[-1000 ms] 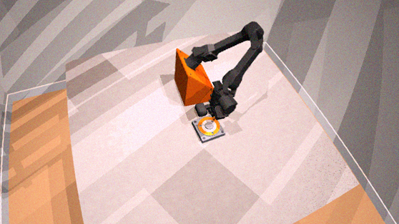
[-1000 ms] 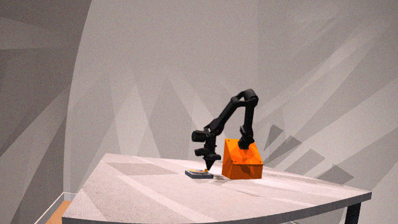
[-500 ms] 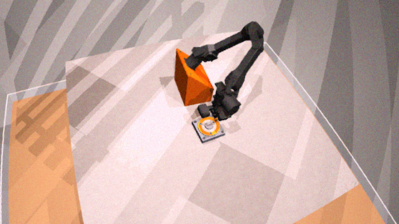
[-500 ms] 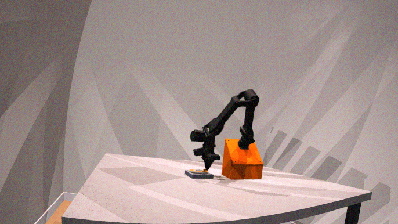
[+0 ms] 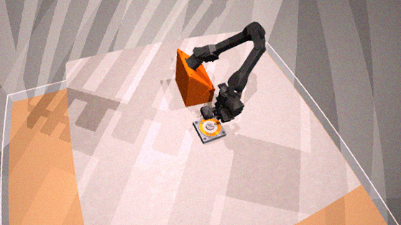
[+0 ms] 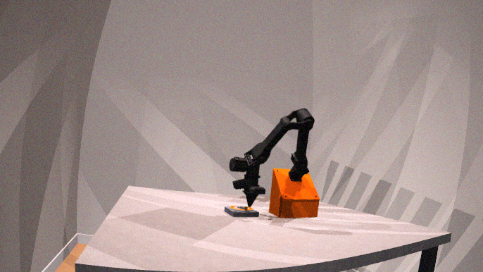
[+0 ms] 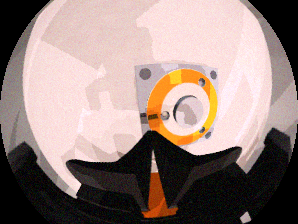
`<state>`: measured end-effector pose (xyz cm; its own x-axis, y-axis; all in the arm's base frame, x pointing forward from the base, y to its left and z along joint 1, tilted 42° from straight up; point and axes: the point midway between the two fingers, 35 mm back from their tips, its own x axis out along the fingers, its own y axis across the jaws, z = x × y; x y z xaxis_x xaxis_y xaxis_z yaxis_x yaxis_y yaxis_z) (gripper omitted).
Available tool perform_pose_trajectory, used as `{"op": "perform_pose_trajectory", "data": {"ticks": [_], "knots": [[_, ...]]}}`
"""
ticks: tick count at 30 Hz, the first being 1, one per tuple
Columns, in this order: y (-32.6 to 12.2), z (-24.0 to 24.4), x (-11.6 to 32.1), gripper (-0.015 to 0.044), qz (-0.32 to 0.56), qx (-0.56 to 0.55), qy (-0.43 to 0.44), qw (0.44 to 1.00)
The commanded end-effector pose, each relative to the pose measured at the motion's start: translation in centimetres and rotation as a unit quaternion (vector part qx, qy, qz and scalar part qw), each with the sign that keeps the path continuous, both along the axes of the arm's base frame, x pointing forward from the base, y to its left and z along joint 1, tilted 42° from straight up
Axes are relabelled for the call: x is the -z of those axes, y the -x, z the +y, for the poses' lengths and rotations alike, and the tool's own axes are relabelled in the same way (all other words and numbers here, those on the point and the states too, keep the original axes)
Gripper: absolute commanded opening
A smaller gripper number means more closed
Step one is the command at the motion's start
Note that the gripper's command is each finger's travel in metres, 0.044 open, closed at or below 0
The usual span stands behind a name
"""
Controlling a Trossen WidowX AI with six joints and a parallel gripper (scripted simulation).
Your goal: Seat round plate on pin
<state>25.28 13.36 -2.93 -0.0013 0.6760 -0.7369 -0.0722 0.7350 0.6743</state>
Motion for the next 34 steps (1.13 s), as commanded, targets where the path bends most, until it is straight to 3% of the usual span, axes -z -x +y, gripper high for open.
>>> {"op": "perform_pose_trajectory", "data": {"ticks": [1, 14, 34], "knots": [[-0.4, 0.1, -0.1, 0.0, 0.0, 0.002, 0.0, 1.0], [0.1, -3.3, -3.1, 0.0, 0.0, 0.002, 0.001, 1.0], [0.2, -2.9, -2.5, 0.0, 0.006, 0.004, 0.003, 1.0]]}}
